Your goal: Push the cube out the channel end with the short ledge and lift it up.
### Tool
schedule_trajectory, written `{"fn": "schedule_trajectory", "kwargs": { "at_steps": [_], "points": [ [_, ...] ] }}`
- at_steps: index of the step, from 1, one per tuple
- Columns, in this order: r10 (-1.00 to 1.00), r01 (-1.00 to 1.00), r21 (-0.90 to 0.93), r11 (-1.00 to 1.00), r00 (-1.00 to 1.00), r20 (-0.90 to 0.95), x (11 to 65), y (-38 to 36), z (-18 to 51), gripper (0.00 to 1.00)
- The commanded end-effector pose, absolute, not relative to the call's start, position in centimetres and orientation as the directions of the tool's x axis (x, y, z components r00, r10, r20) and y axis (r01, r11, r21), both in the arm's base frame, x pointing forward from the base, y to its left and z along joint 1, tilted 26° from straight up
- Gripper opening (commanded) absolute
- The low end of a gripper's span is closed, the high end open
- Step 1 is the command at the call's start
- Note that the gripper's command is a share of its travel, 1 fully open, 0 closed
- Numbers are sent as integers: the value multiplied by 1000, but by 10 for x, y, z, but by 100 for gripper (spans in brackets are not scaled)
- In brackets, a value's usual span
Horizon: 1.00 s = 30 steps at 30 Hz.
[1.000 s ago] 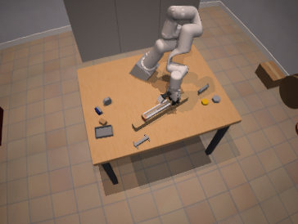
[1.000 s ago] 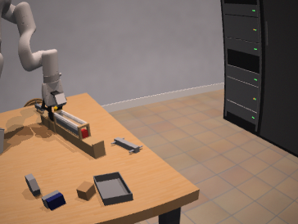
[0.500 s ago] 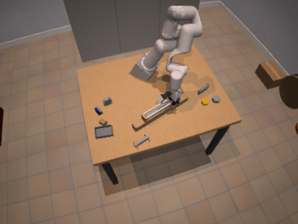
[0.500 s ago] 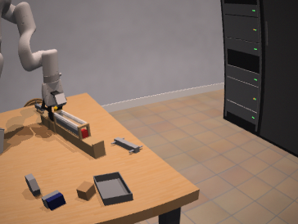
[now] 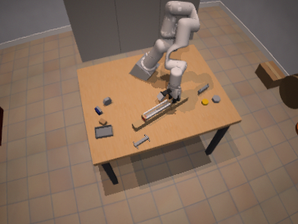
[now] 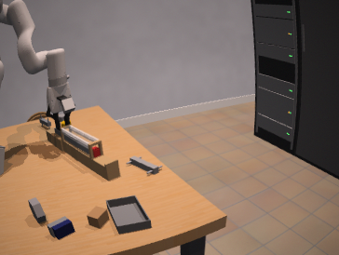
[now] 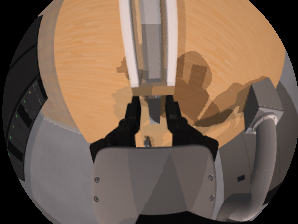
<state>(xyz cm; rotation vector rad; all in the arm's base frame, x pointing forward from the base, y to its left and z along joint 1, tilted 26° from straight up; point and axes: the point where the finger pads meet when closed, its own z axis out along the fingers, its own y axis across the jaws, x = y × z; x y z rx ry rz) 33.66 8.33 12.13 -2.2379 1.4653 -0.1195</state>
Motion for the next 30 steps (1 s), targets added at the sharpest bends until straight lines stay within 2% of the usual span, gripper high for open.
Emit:
{"fn": "schedule_trajectory", "kwargs": {
  "at_steps": [1,14,15,21,25,30],
  "points": [
    [-886,-851,-410,-330,428,-176,324,72,156,38],
    [-886,-851,-410,-330,428,-176,323,72,157,38],
    [-886,-851,-410,-330,428,-176,323,73,157,0],
    [-887,-853,-403,-333,428,-174,311,103,163,0],
    [-886,-851,-409,-331,429,-175,287,149,172,0],
    [-886,-850,-411,-329,429,-177,283,157,172,0]
  ]
}}
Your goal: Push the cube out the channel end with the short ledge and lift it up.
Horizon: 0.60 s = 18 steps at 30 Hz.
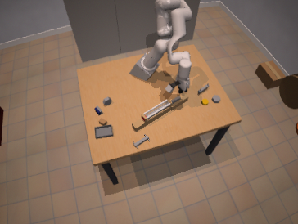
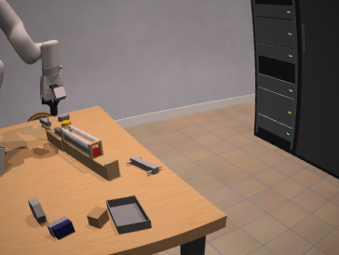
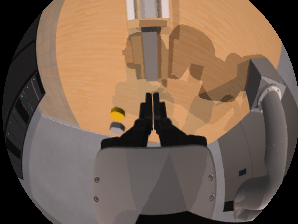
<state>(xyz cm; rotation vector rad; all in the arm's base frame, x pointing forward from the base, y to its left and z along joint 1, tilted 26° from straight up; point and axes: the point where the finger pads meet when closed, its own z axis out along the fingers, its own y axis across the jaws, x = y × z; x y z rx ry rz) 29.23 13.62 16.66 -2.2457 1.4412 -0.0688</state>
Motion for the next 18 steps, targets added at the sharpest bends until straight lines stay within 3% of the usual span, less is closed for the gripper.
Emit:
{"fn": "schedule_trajectory", "kwargs": {
  "at_steps": [1,18],
  "points": [
    [-886,-851,-410,-330,428,-176,284,159,169,0],
    [-886,-851,-410,-330,428,-176,297,176,128,0]
  ]
}}
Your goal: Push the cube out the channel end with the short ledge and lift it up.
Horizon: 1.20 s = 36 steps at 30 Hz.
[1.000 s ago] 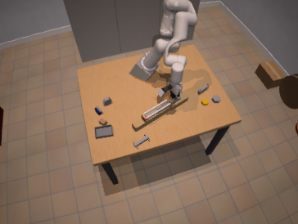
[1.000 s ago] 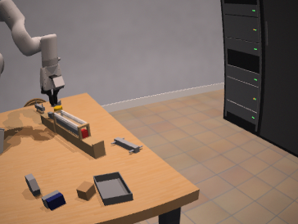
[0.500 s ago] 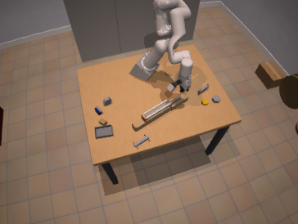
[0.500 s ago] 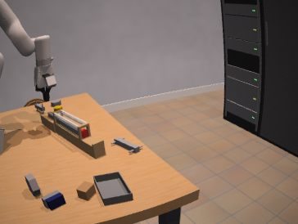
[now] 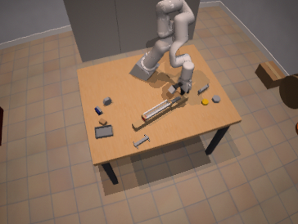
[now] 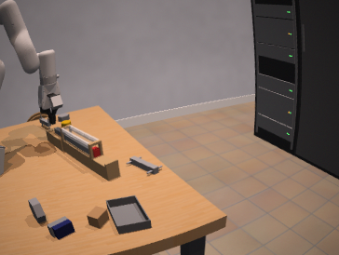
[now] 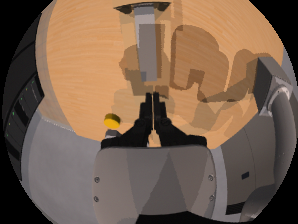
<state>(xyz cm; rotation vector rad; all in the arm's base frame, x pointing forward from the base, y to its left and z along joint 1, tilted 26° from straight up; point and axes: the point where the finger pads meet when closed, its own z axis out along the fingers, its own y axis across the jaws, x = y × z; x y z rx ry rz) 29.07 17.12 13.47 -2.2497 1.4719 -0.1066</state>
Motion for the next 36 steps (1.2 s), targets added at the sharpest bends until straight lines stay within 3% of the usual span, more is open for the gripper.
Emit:
{"fn": "schedule_trajectory", "kwargs": {
  "at_steps": [1,36],
  "points": [
    [-886,-851,-410,-330,428,-176,297,177,126,0],
    [-886,-851,-410,-330,428,-176,311,166,107,0]
  ]
}}
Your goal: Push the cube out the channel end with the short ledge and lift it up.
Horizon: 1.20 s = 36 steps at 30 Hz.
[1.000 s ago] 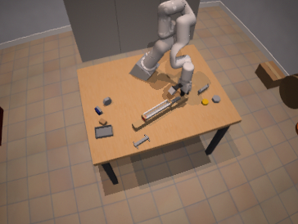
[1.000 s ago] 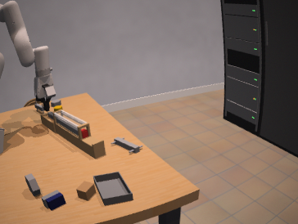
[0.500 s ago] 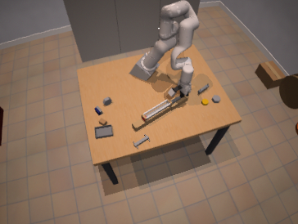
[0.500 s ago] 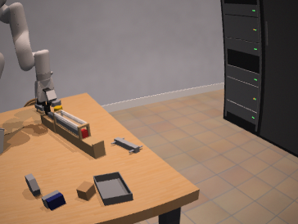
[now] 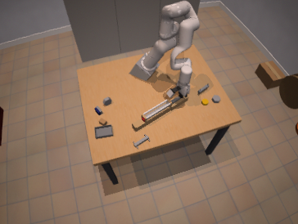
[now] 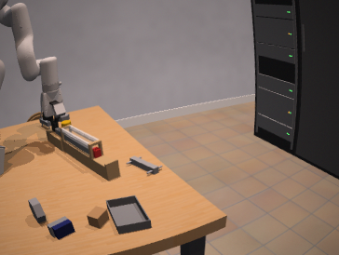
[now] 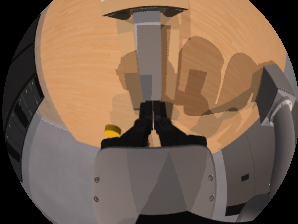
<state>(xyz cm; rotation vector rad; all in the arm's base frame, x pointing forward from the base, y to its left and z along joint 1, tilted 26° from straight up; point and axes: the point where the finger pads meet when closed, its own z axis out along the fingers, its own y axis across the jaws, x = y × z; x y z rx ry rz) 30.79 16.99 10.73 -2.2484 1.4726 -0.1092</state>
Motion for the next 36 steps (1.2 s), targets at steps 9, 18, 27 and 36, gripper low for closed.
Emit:
{"fn": "schedule_trajectory", "kwargs": {
  "at_steps": [9,18,27,36],
  "points": [
    [-886,-851,-410,-330,428,-176,314,160,106,0],
    [-886,-851,-410,-330,428,-176,318,152,105,0],
    [-886,-851,-410,-330,428,-176,320,146,103,0],
    [-886,-851,-410,-330,428,-176,324,138,102,0]
  ]
}}
